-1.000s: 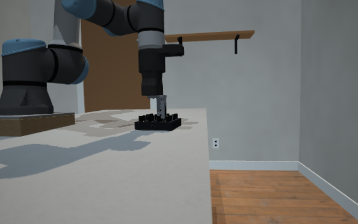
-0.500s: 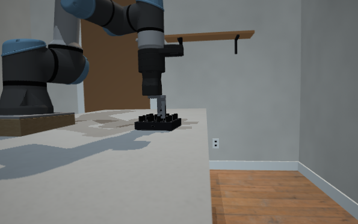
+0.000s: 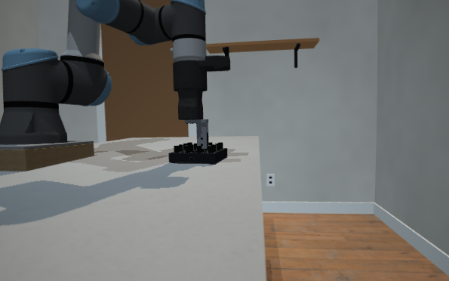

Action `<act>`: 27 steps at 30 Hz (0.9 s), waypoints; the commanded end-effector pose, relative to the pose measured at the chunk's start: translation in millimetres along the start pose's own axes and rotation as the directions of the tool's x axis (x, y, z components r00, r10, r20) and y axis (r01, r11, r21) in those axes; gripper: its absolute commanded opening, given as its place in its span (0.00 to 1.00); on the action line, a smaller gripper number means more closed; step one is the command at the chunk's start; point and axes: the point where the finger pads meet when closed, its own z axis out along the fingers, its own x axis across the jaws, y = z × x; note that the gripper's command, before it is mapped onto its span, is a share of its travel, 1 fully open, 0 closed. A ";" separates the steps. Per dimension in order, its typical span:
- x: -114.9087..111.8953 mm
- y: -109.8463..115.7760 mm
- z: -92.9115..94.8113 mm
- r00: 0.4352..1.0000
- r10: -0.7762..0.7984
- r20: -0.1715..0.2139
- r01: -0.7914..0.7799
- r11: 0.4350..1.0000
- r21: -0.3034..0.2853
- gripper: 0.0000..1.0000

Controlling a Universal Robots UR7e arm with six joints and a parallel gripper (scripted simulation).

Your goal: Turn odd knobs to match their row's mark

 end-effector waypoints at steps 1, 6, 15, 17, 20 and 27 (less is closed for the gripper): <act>0.1 -0.4 -0.4 1.000 0.000 0.000 0.000 1.000 0.001 0.46; 0.1 -0.4 -0.4 1.000 0.000 0.000 0.000 1.000 0.001 0.46; 0.1 -0.4 -1.0 1.000 0.000 0.000 0.000 1.000 0.001 0.46; 0.1 -0.4 -2.7 1.000 0.000 0.000 0.000 1.000 0.001 0.46; 0.1 -0.4 -7.9 1.000 0.000 0.000 0.000 1.000 0.001 0.46; 0.1 -0.4 -27.4 1.000 0.000 0.000 0.000 1.000 0.001 0.46</act>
